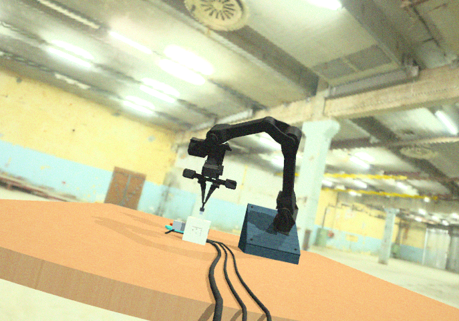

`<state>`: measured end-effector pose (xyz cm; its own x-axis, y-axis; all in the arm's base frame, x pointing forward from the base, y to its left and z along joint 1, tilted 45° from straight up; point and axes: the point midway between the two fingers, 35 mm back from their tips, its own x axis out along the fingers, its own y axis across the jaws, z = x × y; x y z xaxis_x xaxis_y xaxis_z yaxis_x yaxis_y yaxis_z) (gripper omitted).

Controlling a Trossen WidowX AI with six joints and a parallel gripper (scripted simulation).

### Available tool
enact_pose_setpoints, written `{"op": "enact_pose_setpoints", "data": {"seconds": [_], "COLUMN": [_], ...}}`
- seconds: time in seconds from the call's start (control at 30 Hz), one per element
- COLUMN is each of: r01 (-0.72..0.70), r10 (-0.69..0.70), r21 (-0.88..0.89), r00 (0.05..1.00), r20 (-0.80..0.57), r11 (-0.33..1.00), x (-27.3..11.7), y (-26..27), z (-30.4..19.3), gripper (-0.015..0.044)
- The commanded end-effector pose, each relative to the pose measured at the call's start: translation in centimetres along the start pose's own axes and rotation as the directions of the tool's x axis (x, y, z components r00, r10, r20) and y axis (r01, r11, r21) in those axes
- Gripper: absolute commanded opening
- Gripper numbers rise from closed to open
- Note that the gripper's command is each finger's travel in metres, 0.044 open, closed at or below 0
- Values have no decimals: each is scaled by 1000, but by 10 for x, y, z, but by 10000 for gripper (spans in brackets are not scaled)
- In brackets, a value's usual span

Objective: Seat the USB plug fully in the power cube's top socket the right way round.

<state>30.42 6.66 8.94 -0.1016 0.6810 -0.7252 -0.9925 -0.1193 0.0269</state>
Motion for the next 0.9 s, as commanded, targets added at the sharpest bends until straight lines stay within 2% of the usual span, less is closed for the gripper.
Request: {"op": "enact_pose_setpoints", "data": {"seconds": [0.0, 0.87], "r01": [-2, -2], "r10": [2, 2], "r21": [4, 9], "r00": [1000, 1000], "r20": [-8, -20], "r11": [1000, 1000], "x": [1, 4], "y": [0, 0], "z": [0, -1], "gripper": [0, 0]}}
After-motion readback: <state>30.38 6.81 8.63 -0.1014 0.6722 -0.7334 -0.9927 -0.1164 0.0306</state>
